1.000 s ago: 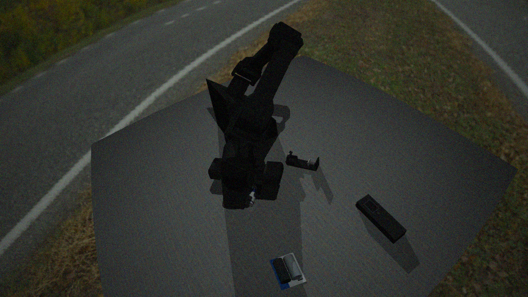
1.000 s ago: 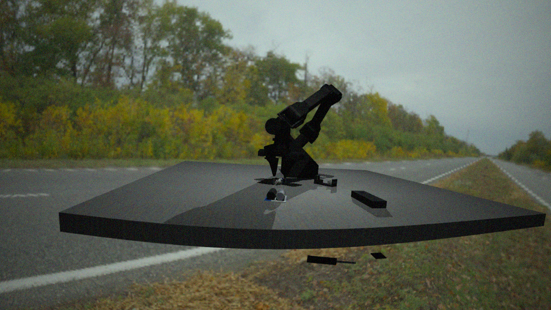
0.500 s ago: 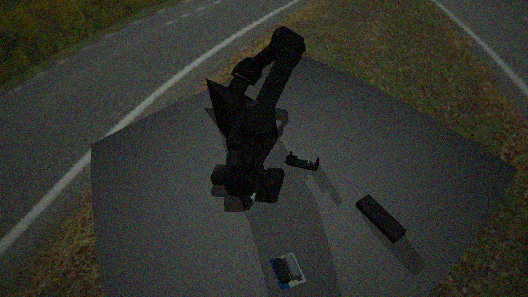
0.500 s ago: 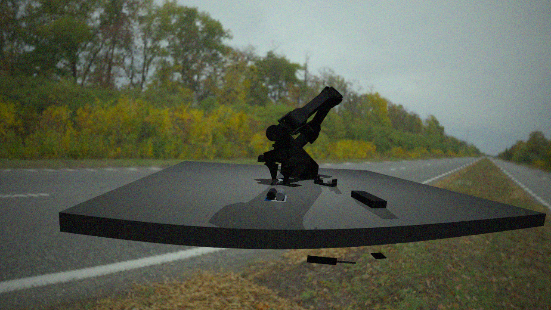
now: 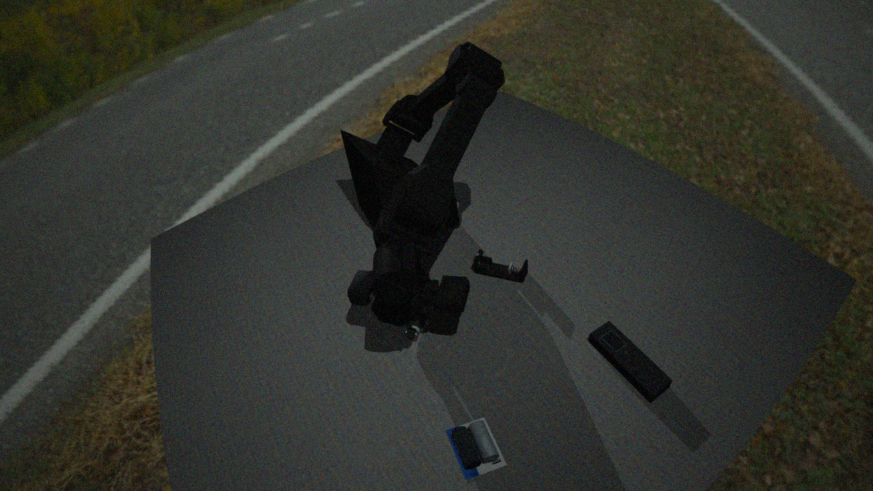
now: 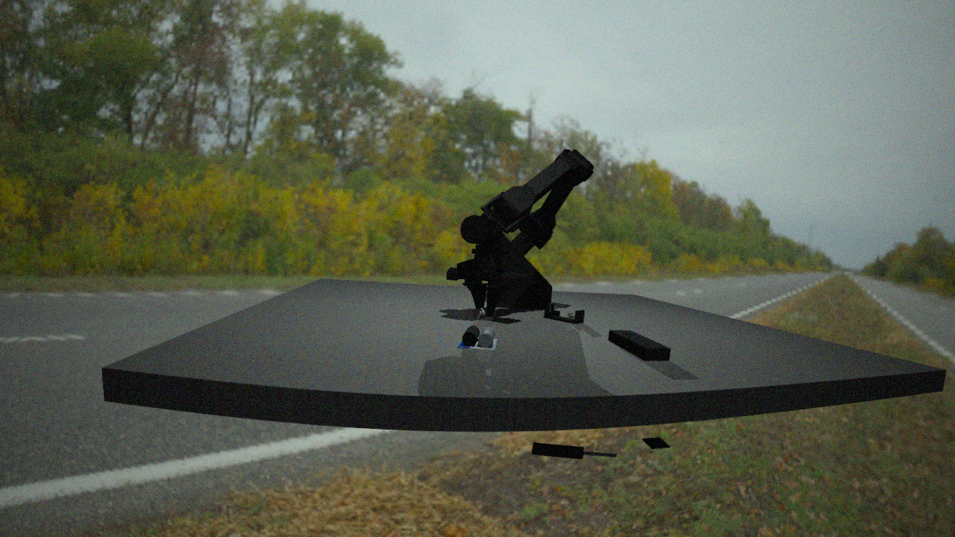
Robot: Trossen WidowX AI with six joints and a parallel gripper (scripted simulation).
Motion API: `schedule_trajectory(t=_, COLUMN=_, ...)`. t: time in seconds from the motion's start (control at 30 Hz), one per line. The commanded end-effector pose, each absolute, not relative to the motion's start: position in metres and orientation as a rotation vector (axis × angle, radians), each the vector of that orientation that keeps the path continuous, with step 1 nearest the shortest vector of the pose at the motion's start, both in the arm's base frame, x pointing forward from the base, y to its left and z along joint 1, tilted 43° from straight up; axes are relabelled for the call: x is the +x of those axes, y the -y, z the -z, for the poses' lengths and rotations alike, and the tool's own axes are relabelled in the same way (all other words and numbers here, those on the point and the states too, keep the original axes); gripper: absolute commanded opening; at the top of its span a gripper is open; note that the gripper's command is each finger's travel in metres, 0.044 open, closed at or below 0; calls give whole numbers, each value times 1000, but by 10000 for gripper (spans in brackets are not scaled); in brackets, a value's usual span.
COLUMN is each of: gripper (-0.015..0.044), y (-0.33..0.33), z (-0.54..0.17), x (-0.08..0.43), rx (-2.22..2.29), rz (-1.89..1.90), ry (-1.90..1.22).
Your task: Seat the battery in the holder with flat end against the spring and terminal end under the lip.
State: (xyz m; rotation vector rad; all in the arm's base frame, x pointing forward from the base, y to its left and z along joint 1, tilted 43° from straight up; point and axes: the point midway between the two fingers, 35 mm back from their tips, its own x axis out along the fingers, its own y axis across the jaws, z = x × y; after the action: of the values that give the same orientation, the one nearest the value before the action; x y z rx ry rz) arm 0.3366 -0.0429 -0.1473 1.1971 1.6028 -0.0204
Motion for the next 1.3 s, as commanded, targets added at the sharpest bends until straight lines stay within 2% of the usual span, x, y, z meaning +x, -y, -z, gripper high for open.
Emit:
schedule_trajectory(t=0.0, gripper=72, y=58, z=133, x=337, rx=1196, rz=27, ry=-1595)
schedule_trajectory(t=0.3, gripper=72, y=70, z=108, x=333, rx=1245, rz=79, ry=-1617)
schedule_trajectory(t=1.27, gripper=72, y=-12, z=8, x=328, rx=2061, rz=1135, ry=-1566)
